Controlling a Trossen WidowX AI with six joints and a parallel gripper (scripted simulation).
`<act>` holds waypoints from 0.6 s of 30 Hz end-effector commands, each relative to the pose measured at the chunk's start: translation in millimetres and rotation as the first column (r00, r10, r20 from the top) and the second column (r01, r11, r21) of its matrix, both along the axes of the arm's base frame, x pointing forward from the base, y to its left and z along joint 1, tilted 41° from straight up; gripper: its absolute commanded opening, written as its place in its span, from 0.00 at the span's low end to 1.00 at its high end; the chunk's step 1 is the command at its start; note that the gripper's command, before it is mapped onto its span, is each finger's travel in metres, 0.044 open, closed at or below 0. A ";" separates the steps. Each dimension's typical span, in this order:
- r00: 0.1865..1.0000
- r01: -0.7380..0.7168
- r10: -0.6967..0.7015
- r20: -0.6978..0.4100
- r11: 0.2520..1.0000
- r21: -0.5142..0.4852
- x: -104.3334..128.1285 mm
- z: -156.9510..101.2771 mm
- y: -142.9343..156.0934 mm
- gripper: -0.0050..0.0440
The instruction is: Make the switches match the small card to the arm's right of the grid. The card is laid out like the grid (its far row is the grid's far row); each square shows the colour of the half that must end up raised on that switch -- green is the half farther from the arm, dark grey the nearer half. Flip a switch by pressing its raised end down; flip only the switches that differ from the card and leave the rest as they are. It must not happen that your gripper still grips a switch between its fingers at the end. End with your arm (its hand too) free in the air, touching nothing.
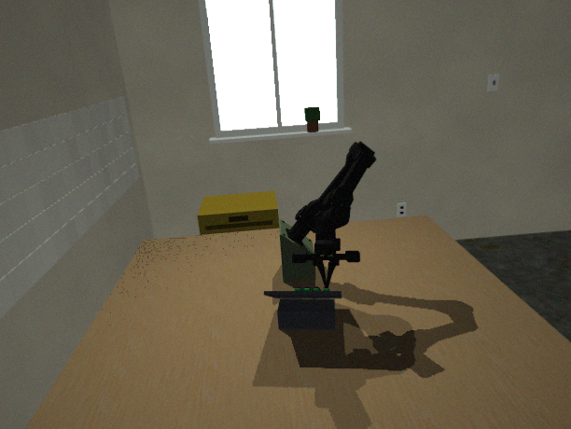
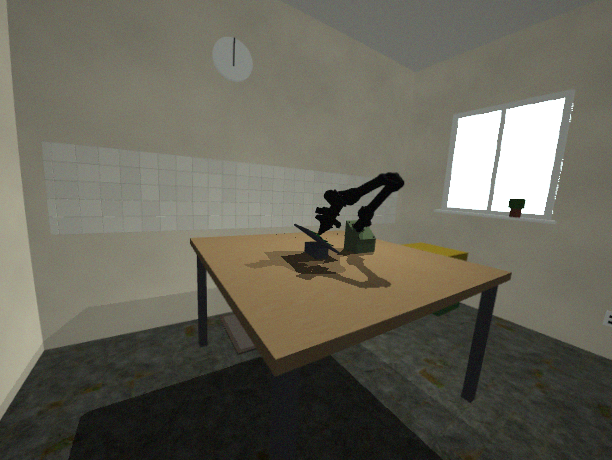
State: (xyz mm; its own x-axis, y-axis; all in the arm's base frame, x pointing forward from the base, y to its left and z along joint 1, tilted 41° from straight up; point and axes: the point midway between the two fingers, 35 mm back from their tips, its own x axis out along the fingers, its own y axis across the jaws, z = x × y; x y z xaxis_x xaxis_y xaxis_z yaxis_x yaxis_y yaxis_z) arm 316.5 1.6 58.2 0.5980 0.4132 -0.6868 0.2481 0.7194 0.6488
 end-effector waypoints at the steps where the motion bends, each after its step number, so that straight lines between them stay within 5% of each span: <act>1: 1.000 0.003 -0.003 -0.003 1.000 -0.001 0.2 -1.4 -0.1 0.10; 18: 1.000 0.003 -0.003 -0.003 1.000 -0.001 1.4 -2.8 0.7 0.10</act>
State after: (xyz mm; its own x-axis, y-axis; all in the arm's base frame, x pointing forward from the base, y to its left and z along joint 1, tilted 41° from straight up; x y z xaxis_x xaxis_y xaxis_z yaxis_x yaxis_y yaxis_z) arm 318.0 2.1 57.1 0.5996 0.4115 -0.6864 0.2478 0.7201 0.6481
